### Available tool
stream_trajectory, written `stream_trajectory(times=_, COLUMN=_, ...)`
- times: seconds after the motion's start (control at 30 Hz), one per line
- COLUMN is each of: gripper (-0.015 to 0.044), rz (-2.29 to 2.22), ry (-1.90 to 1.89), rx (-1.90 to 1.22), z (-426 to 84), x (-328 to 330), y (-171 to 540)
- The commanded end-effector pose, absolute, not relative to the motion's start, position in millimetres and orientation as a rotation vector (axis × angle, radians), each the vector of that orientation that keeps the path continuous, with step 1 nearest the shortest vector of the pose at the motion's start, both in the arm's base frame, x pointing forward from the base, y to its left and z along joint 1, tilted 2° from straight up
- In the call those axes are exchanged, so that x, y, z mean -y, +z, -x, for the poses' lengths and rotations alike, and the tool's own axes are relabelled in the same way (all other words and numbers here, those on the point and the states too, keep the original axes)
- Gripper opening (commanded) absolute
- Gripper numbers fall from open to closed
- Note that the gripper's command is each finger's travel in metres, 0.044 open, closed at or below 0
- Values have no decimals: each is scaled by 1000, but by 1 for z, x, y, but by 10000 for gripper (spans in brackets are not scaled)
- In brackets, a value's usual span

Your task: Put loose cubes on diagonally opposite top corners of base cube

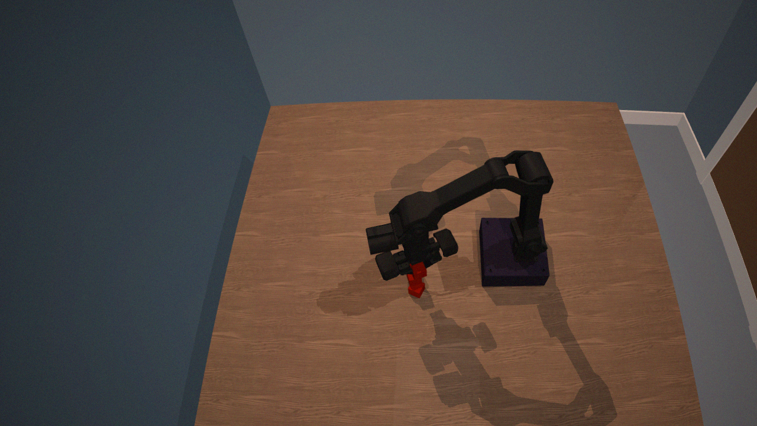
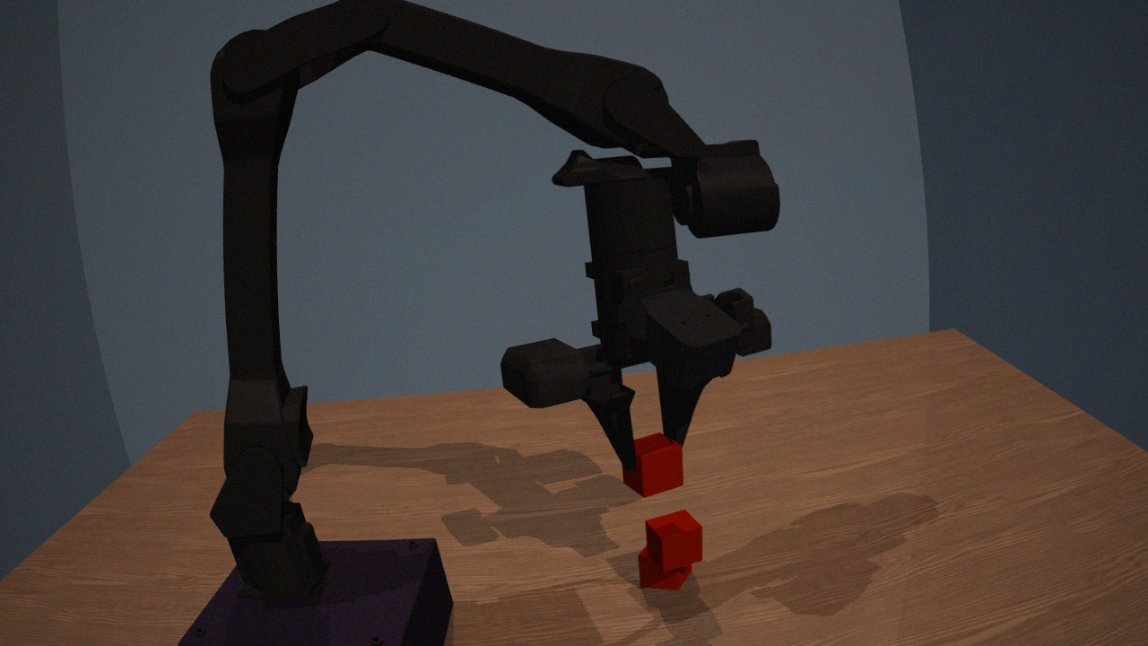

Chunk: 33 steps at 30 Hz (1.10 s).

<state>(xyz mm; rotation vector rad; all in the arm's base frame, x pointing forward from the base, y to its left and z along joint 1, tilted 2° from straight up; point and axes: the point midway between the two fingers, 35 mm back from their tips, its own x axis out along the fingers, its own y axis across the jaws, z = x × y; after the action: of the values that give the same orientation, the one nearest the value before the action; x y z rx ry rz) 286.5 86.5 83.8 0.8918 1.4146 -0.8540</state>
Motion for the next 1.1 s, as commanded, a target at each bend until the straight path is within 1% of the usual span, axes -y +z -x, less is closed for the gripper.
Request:
stream_trajectory(times=0.0, gripper=105, rz=-929, ry=-875, rx=-1400, z=-287, x=-103, y=85)
stream_trajectory(times=0.23, gripper=105, rz=-949, ry=-891, rx=-1395, z=-285, x=-111, y=82)
stream_trajectory(times=0.57, gripper=105, rz=-1007, ry=-918, rx=-1408, z=-284, x=-110, y=54)
stream_trajectory(times=1.07, gripper=105, rz=-1004, ry=-917, rx=-1407, z=-284, x=-111, y=52)
